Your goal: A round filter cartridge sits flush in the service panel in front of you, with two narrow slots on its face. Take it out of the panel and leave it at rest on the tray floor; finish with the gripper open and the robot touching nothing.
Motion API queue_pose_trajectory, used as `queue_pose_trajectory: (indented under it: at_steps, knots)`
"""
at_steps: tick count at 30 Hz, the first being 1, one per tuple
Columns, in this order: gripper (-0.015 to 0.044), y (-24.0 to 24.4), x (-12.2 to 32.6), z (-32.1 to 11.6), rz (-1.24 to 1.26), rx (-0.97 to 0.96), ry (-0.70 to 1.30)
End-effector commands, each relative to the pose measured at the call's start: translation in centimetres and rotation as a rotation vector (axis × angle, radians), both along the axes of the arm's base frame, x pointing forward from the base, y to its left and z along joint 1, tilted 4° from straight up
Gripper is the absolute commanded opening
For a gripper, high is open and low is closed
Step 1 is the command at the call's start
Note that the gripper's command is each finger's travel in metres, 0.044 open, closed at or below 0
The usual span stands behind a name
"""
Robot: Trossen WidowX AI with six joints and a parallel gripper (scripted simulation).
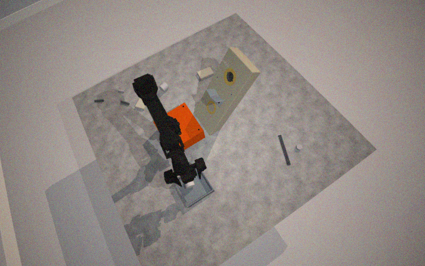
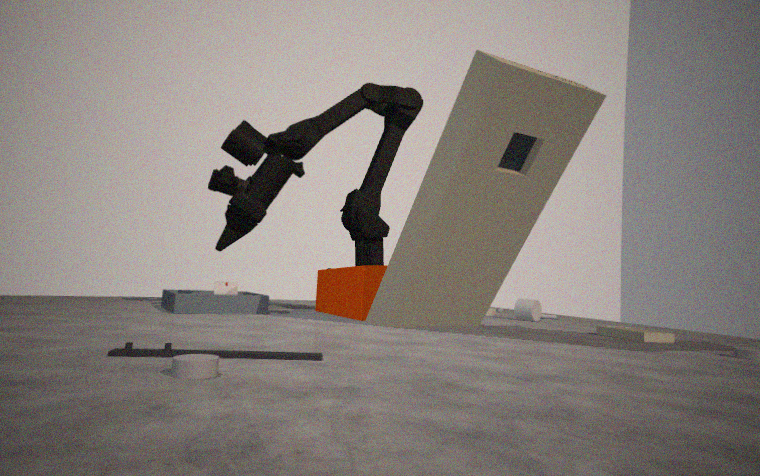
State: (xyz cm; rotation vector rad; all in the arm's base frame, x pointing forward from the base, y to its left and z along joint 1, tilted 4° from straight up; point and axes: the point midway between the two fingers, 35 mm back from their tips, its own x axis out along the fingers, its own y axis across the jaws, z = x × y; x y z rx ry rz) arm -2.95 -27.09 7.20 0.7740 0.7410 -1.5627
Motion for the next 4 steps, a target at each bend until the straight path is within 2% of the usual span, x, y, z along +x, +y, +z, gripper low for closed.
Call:
queue_pose_trajectory:
  at_steps: [1,4]
  knots:
    - [0.044,0.06,0.0,-0.11,0.0,0.003,0.0]
    - [0.044,0.06,0.0,-0.11,0.0,0.003,0.0]
